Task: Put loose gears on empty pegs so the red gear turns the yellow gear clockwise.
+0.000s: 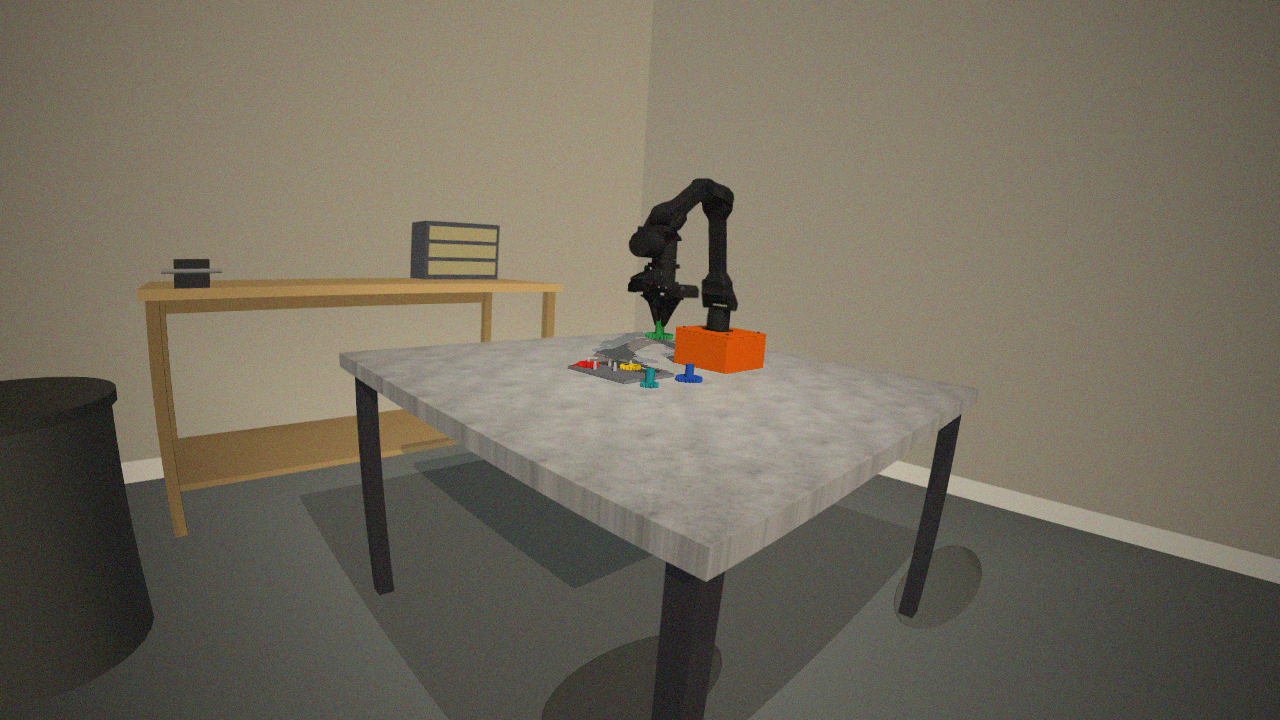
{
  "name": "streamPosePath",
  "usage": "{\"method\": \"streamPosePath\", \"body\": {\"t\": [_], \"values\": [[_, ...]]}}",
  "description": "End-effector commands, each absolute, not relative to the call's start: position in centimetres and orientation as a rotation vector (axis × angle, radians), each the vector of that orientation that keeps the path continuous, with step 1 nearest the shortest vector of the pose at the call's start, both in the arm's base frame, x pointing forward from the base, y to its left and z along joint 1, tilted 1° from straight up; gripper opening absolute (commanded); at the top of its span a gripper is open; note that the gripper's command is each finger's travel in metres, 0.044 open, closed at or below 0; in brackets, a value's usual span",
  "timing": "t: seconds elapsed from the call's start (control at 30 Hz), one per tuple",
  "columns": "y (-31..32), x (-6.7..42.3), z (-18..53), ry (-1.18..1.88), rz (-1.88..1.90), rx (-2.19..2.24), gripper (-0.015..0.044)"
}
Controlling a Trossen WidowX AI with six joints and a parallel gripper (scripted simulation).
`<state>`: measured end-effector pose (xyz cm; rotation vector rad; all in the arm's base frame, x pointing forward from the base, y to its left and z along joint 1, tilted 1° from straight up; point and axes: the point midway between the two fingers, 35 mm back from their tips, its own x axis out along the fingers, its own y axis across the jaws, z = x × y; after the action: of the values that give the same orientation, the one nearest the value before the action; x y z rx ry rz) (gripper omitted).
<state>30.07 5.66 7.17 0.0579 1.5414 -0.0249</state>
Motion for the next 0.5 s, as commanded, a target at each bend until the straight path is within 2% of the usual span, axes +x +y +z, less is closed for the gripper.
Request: {"method": "streamPosePath", "body": {"t": [0.0,0.47], "values": [[4.7,30.4,6.7,1.548,-0.026,0.056,0.0000],[1.6,31.2,5.9,1.547,-0.037,0.054,0.0000]]}}
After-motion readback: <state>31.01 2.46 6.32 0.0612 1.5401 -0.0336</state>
